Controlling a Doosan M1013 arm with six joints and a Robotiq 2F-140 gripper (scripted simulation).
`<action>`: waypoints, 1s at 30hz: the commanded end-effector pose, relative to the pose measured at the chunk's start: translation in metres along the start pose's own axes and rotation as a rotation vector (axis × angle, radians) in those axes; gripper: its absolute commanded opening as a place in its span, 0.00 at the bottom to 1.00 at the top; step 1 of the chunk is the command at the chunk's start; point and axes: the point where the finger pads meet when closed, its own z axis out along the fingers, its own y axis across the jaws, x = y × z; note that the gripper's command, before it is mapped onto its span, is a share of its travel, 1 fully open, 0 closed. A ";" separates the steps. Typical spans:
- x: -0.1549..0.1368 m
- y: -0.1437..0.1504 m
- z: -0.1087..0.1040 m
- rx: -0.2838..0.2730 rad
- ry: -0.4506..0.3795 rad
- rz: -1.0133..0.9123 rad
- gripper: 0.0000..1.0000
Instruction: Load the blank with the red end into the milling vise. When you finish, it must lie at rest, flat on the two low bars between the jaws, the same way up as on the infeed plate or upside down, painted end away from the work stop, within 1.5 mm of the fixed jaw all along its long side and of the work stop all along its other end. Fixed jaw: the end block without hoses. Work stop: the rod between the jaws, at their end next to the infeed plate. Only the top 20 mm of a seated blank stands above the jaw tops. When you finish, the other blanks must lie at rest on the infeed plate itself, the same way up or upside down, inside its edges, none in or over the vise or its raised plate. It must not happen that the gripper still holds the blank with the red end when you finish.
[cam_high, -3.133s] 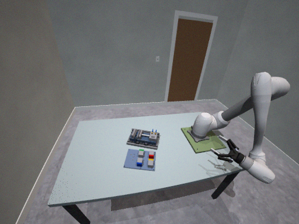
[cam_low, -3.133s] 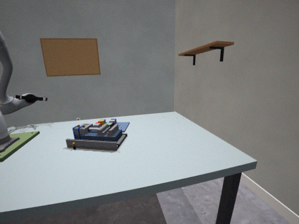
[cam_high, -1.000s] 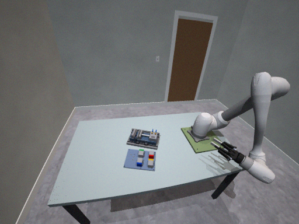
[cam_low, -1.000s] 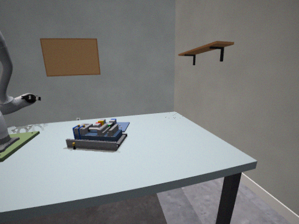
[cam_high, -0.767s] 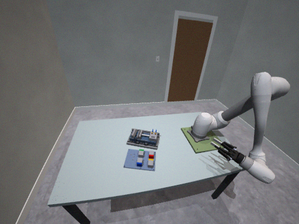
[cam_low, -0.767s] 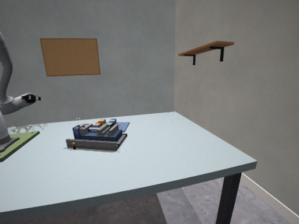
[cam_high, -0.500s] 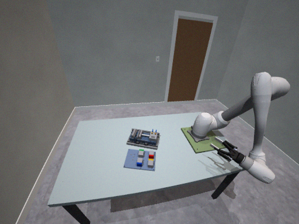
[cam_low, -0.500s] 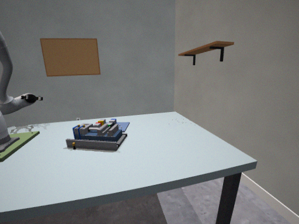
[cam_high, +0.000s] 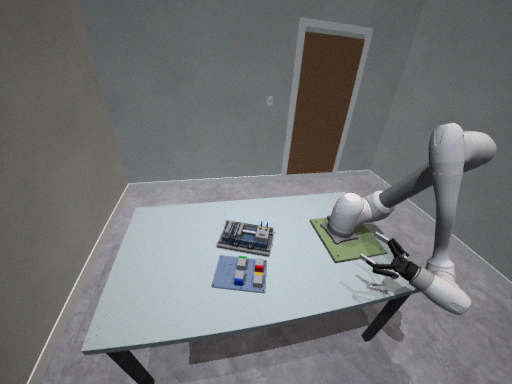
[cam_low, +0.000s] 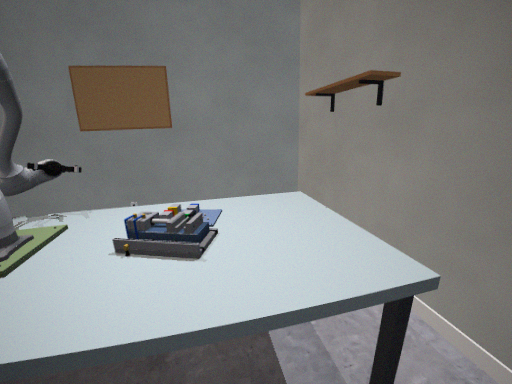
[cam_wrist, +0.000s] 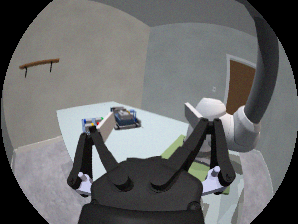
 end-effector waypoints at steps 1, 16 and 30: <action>0.002 -0.005 0.006 -0.015 -0.044 0.022 1.00; 0.007 -0.023 0.027 -0.066 -0.192 0.098 1.00; 0.014 -0.043 0.051 -0.124 -0.361 0.185 1.00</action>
